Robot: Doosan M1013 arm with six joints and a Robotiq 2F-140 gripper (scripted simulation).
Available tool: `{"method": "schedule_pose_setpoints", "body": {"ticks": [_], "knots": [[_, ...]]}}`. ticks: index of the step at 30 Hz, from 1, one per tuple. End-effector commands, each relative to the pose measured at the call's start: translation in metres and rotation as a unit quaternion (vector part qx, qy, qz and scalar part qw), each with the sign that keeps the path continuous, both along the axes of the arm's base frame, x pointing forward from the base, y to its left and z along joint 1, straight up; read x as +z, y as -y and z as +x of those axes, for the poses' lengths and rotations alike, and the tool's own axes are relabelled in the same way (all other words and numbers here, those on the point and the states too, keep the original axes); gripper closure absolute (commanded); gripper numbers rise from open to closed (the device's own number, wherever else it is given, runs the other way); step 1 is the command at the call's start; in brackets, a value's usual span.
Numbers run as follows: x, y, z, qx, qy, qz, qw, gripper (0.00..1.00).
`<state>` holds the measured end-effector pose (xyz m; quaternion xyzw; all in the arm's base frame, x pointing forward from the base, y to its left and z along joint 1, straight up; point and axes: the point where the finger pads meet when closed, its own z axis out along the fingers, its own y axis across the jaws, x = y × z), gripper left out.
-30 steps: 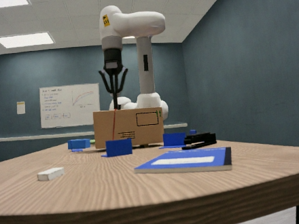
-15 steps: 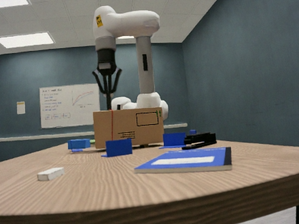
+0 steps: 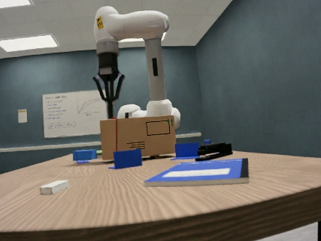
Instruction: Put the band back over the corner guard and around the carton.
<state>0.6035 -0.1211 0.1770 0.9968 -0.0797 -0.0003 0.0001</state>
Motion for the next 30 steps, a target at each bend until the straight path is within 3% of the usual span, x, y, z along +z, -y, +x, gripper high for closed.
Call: {"method": "schedule_pose_setpoints", "body": {"ticks": [1,30], "knots": [[0.0024,0.0046,0.0011,-0.001,0.000,0.000,1.000,0.90],[0.0017,0.0032,0.0050,-0.002,-0.001,0.001,1.000,0.90]]}}
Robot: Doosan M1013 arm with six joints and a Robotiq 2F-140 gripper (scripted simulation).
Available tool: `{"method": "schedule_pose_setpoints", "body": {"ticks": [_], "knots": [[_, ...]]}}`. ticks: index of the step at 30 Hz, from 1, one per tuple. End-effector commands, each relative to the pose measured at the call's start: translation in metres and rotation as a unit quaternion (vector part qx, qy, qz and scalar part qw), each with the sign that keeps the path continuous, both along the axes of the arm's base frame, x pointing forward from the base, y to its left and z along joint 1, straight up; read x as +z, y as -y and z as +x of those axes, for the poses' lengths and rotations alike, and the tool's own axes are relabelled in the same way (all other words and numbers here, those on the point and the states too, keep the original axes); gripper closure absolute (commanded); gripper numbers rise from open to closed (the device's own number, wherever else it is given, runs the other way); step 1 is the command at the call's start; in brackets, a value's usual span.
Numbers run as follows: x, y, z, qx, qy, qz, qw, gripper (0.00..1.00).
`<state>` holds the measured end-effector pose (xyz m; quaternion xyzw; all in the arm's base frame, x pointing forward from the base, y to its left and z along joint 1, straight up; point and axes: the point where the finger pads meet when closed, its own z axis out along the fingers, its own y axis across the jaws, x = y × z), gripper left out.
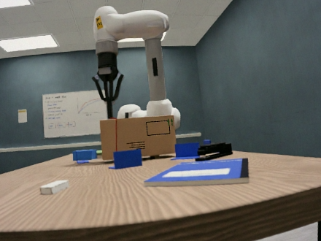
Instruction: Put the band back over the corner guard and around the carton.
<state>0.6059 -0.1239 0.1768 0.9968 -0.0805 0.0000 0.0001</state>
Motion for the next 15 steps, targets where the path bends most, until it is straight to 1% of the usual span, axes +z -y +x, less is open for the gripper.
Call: {"method": "schedule_pose_setpoints", "body": {"ticks": [1,15], "knots": [[0.002,0.000,0.003,-0.001,-0.001,0.001,1.000,0.90],[0.002,-0.002,0.017,-0.001,-0.001,0.001,1.000,0.90]]}}
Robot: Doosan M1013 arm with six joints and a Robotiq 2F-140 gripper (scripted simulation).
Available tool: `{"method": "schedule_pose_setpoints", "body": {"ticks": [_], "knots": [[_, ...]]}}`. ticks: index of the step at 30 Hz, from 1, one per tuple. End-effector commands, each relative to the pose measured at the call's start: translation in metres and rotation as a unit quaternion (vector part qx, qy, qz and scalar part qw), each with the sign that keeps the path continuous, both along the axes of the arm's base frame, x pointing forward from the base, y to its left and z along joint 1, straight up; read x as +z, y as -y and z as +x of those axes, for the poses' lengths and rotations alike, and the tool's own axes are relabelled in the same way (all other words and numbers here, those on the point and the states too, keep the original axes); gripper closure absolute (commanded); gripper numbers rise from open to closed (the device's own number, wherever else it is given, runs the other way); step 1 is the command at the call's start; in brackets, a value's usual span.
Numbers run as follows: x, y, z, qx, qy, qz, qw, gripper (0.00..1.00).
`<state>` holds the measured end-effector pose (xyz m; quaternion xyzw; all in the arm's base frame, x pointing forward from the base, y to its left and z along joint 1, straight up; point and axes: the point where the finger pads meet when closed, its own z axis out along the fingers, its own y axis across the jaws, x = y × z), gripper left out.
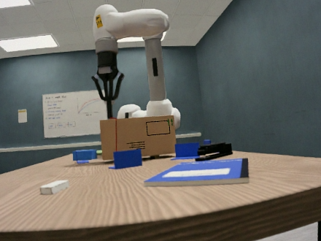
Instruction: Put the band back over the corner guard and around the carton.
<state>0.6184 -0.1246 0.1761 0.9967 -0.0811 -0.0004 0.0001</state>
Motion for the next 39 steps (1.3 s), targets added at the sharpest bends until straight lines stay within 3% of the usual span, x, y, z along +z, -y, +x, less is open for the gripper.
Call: {"method": "schedule_pose_setpoints", "body": {"ticks": [1,25,39], "knots": [[0.002,-0.002,0.006,0.000,-0.001,0.001,1.000,0.90],[0.003,-0.002,0.017,0.000,0.000,0.000,1.000,0.90],[-0.011,-0.002,0.015,0.000,0.000,0.000,1.000,0.90]]}}
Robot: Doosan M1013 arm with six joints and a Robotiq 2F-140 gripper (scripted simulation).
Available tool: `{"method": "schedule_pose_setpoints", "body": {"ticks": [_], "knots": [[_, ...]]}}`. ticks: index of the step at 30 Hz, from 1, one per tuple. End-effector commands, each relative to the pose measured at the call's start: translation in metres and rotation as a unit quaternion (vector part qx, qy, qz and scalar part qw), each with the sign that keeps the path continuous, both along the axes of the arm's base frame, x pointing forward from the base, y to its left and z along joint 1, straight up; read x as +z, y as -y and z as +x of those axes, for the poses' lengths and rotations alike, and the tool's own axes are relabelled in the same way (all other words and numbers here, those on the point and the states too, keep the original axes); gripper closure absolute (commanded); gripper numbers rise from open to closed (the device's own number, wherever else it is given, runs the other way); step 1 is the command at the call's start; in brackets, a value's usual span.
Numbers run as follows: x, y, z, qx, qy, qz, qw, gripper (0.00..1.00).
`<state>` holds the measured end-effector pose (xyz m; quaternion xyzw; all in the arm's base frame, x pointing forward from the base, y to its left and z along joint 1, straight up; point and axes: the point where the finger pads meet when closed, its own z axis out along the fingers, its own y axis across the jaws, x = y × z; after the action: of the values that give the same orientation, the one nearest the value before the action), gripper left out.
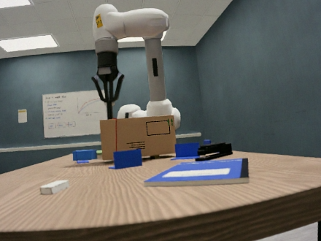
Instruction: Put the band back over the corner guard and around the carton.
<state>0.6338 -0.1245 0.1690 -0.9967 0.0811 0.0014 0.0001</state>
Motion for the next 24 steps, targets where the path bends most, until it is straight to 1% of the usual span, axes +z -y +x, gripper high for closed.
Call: {"method": "schedule_pose_setpoints", "body": {"ticks": [1,13,14,24], "knots": [[-0.0038,-0.0024,0.0002,0.000,0.001,0.000,1.000,0.90],[-0.0030,-0.0023,0.0007,0.000,0.002,0.000,1.000,0.90],[-0.0030,-0.0023,0.0007,0.000,0.002,0.000,1.000,0.82],[-0.0030,-0.0023,0.0007,0.000,0.002,0.000,1.000,0.82]]}}
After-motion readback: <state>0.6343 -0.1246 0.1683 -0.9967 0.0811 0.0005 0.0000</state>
